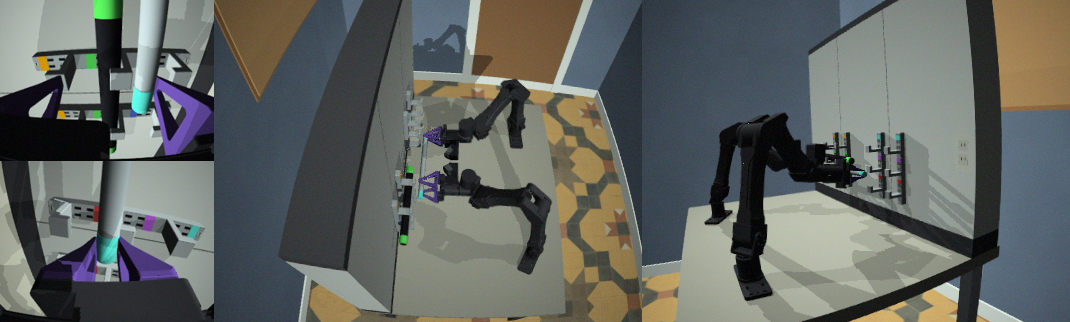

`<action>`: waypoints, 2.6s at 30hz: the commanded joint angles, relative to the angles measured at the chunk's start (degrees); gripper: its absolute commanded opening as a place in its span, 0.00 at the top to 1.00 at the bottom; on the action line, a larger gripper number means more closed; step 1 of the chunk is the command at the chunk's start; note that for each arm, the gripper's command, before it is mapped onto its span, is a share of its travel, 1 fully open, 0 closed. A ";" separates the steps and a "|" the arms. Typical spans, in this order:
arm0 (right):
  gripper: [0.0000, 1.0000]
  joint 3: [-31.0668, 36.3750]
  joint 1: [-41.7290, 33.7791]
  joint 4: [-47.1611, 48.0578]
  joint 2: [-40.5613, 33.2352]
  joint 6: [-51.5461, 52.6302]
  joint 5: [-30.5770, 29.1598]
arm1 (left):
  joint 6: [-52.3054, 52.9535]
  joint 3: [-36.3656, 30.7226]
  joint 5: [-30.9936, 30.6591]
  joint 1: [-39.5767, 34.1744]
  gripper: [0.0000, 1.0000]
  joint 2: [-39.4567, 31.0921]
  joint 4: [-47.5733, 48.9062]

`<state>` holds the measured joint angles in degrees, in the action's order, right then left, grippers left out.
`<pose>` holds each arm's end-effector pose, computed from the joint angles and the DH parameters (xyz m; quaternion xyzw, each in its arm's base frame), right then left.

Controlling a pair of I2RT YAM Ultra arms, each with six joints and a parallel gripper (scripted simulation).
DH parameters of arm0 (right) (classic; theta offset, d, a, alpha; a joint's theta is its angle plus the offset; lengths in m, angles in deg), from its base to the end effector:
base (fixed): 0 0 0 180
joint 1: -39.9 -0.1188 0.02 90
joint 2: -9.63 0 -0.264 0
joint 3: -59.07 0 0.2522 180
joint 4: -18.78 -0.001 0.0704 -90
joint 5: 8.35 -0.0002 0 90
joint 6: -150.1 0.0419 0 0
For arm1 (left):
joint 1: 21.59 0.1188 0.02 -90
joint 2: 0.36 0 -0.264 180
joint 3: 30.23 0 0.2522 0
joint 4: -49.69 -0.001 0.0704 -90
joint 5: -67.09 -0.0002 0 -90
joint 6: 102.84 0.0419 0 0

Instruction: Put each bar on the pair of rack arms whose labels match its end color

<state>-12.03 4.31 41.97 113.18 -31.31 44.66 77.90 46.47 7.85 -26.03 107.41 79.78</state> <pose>0.3371 0.2114 0.2232 -0.5549 0.5063 -0.5011 0.4297 0.4234 -0.0104 0.2380 0.3823 0.6010 0.6003 0.3638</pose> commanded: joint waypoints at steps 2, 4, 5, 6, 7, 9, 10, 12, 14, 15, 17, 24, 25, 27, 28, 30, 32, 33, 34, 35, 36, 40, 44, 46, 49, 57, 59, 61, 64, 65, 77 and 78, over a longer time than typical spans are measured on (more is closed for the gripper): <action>1.00 -2.86 -0.97 2.97 -2.90 1.36 -0.32 | -0.70 -0.48 -0.37 0.18 0.00 0.02 1.53; 1.00 -2.95 -1.07 2.87 -2.90 1.36 -0.42 | -0.70 -0.48 -0.37 0.18 0.00 0.02 1.53; 1.00 -2.99 -1.12 2.83 -2.90 1.36 -0.47 | -0.70 -0.48 -0.37 0.18 0.00 0.02 1.53; 1.00 -3.04 -1.17 2.79 -2.90 1.36 -0.52 | -0.70 -0.48 -0.37 0.18 0.00 0.02 1.53; 1.00 -3.04 -1.17 2.79 -2.90 1.36 -0.52 | -0.70 -0.48 -0.37 0.18 0.00 0.02 1.53; 1.00 -3.09 -1.21 2.77 -2.88 1.39 -0.57 | -0.70 -0.48 -0.37 0.18 0.00 0.02 1.52; 1.00 -3.12 -1.25 2.74 -2.88 1.39 -0.60 | -0.70 -0.48 -0.37 0.18 0.00 0.02 1.52; 1.00 -3.17 -1.32 2.69 -2.88 1.39 -0.67 | -0.70 -0.48 -0.37 0.18 0.00 0.02 1.52; 1.00 -3.22 -1.38 2.64 -2.88 1.39 -0.73 | -0.70 -0.48 -0.37 0.18 0.00 0.02 1.52; 1.00 -3.24 -1.41 2.61 -2.88 1.39 -0.77 | -0.70 -0.48 -0.37 0.18 0.00 0.02 1.52; 1.00 -3.29 -1.48 2.56 -2.88 1.39 -0.83 | -0.70 -0.48 -0.37 0.18 0.00 0.02 1.52; 1.00 -3.44 -1.68 2.41 -2.88 1.40 -1.04 | -0.70 -0.48 -0.37 0.18 0.00 0.02 1.52; 1.00 -3.44 -1.68 2.41 -2.88 1.40 -1.04 | -0.70 -0.48 -0.37 0.18 0.00 0.02 1.52; 1.00 -3.48 -1.71 2.38 -2.89 1.38 -1.02 | -0.70 -1.30 -0.09 -0.10 0.00 -0.59 1.71; 1.00 -3.48 -1.71 2.37 -2.89 1.38 -1.02 | -0.71 -1.69 0.05 -0.24 0.00 -0.89 1.80; 1.00 -3.50 -1.72 2.36 -2.89 1.38 -1.03 | -0.70 -2.49 0.33 -0.52 0.00 -1.47 2.03; 1.00 -3.54 -1.72 2.34 -2.86 1.38 -1.03 | -0.71 -3.30 0.60 -0.80 0.00 -2.04 2.27; 1.00 -3.55 -1.72 2.34 -2.86 1.38 -1.03 | -0.72 -3.70 0.74 -0.94 0.00 -2.33 2.38; 1.00 -3.55 -1.73 2.33 -2.86 1.37 -1.03 | -0.72 -4.09 0.88 -1.08 0.00 -2.60 2.49; 1.00 -3.53 -1.73 2.31 -2.89 1.38 -1.02 | -0.73 -4.48 1.02 -1.23 0.00 -2.89 2.59; 1.00 -3.51 -1.73 2.28 -2.92 1.38 -1.01 | -0.74 -4.88 1.16 -1.38 0.00 -3.18 2.69; 1.00 -3.50 -1.73 2.23 -2.96 1.39 -1.01 | -0.75 -6.50 1.79 -2.01 0.00 -4.43 3.05; 1.00 -3.61 -1.74 2.29 -3.08 1.50 -0.97 | -0.72 -7.36 2.17 -2.34 0.00 -5.06 3.13; 1.00 -3.68 -1.74 2.19 -3.12 1.51 -0.96 | -0.73 -8.11 2.48 -2.66 0.00 -5.65 3.29; 1.00 -3.74 -1.74 2.01 -3.23 1.51 -0.95 | -0.73 -9.27 2.99 -3.16 0.00 -6.56 3.54; 1.00 -3.84 -1.72 1.52 -3.59 1.49 -0.92 | -0.70 -12.29 4.43 -4.61 0.00 -9.05 4.10; 1.00 -3.84 -1.72 1.52 -3.59 1.49 -0.92 | -0.70 -12.29 4.43 -4.61 0.00 -9.05 4.10; 1.00 -3.94 -1.74 1.29 -3.73 1.48 -0.90 | -0.69 -13.01 4.82 -5.01 0.00 -9.75 4.25; 1.00 -4.10 -1.74 0.92 -3.95 1.48 -0.89 | -0.70 -14.06 5.37 -5.56 0.00 -10.65 4.40; 1.00 -4.16 -1.74 0.79 -4.02 1.48 -0.89 | -0.70 -14.42 5.57 -5.76 0.00 -10.95 4.45; 1.00 -5.09 -1.72 -0.44 -4.30 1.47 -0.87 | -0.69 -17.61 7.46 -7.65 0.00 -13.83 4.79; 1.00 -5.07 -1.69 -0.39 -4.26 1.47 -0.84 | -0.69 -17.62 7.47 -7.66 0.00 -13.84 4.79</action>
<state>-14.20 3.04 37.23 112.06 -32.23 43.83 77.85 29.88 14.54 -33.22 95.17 83.78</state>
